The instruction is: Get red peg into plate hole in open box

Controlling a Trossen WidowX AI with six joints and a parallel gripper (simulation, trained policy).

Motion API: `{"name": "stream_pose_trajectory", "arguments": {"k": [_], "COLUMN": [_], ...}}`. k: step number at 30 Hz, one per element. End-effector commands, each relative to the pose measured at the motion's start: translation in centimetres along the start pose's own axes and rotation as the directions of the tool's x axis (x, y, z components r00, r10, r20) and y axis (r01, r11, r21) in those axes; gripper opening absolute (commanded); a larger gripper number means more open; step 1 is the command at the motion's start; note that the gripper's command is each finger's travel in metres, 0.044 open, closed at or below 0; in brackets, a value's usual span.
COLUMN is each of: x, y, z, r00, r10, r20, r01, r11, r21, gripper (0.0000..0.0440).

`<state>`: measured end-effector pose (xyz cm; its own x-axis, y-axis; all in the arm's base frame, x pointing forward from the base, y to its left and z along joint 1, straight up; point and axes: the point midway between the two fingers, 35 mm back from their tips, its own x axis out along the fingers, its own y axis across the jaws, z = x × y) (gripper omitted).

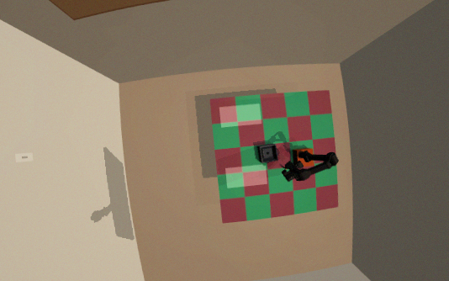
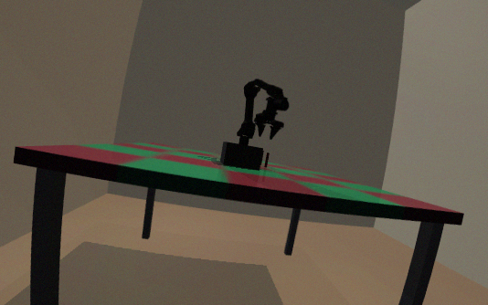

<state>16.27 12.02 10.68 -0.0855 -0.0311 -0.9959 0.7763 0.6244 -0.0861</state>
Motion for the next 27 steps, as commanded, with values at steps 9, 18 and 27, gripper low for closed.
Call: {"name": "stream_pose_trajectory", "arguments": {"k": [9, 18, 27], "x": [5.2, 9.5, 12.5], "y": [0.0, 1.3, 1.8], "z": [-1.2, -1.8, -2.3], "r00": [0.999, 0.998, 0.995], "r10": [-0.028, 0.042, 0.091], "r20": [0.034, 0.041, 0.035], "r01": [0.025, -0.046, -0.095], "r11": [0.996, 0.994, 0.988], "r21": [0.084, 0.100, 0.125], "gripper": [0.0440, 0.0440, 0.0403]}}
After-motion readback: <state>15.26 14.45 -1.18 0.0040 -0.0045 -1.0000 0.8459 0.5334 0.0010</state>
